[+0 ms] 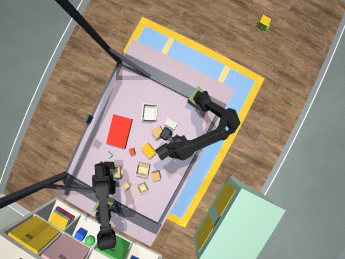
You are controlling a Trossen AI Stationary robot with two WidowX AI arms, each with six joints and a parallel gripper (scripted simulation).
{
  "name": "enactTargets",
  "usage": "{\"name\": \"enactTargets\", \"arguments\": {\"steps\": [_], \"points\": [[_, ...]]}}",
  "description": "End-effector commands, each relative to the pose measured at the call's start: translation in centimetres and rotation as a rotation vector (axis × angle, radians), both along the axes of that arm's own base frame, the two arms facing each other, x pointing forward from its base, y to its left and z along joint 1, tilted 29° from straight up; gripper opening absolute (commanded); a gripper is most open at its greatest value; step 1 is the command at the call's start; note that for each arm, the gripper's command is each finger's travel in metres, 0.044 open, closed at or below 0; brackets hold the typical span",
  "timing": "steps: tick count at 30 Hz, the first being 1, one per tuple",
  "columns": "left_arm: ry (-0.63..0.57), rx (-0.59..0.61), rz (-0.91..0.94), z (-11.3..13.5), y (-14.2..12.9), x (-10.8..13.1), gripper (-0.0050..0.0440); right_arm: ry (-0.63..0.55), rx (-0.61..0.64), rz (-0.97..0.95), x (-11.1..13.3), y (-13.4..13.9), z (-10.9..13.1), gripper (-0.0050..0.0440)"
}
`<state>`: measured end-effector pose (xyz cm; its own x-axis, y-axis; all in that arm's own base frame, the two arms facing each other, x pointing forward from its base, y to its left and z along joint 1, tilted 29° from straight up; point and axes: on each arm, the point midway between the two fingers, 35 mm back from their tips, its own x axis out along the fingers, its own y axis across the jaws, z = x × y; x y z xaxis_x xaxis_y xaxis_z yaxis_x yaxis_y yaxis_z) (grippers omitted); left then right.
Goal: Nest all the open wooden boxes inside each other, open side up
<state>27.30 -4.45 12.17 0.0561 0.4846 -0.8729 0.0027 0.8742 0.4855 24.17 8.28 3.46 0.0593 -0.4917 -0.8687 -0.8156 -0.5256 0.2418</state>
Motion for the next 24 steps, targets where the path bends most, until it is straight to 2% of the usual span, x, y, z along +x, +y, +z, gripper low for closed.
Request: {"name": "enactTargets", "arguments": {"steps": [1,14,21,24], "points": [[-0.018,-0.005,0.001,0.51,-0.01,0.08,0.04,-0.011,0.016,0.004,0.3,0.31,0.44,0.04],[-0.018,-0.005,0.001,0.51,-0.01,0.08,0.04,-0.015,0.024,-0.003,0.49,0.47,0.55,0.04],[-0.018,-0.005,0.001,0.51,-0.01,0.08,0.04,-0.036,0.035,-0.084,0.44,0.33,0.33,0.04],[-0.018,-0.005,0.001,0.51,-0.01,0.08,0.04,-0.068,0.054,-0.193,0.39,0.26,0.17,0.04]]}}
